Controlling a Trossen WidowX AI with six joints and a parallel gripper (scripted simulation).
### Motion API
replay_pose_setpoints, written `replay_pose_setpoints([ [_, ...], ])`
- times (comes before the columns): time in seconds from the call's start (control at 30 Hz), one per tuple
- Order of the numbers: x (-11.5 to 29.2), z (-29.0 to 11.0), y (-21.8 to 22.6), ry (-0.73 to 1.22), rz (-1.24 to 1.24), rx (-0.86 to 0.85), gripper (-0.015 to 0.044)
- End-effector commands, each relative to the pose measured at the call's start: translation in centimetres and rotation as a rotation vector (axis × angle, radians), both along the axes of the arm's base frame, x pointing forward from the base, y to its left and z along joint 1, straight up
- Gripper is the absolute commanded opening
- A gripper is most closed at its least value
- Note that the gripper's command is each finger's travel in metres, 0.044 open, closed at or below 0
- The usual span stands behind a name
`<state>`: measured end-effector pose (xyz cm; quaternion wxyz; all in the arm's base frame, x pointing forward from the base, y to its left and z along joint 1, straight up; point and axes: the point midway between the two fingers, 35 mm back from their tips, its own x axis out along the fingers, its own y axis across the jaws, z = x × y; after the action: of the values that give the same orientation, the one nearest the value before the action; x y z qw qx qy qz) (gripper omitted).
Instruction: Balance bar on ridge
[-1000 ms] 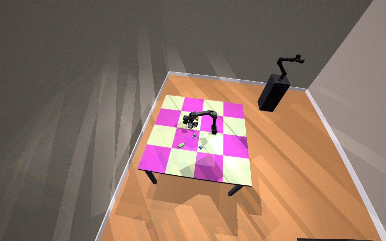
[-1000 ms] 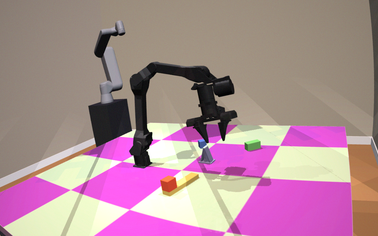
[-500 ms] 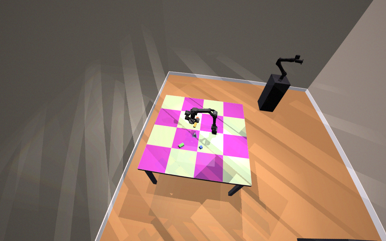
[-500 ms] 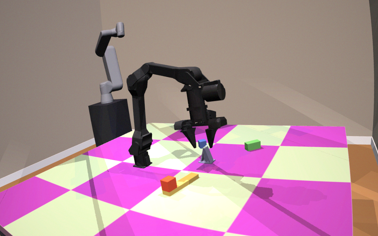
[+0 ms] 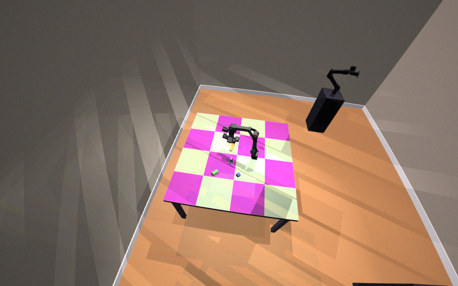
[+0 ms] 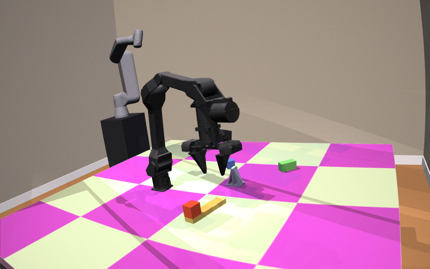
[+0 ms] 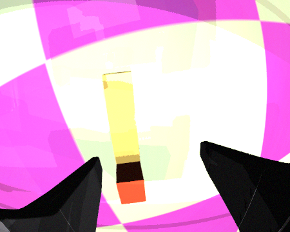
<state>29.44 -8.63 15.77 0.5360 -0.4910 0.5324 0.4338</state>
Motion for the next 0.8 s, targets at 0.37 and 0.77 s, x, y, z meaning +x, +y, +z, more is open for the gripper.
replay_pose_setpoints([
  [0.37,-1.9,-1.7,-2.8,0.029,-0.024,0.048,0.0315],
  [0.77,-1.9,-8.4,-2.8,0.030,-0.024,0.048,0.0315],
])
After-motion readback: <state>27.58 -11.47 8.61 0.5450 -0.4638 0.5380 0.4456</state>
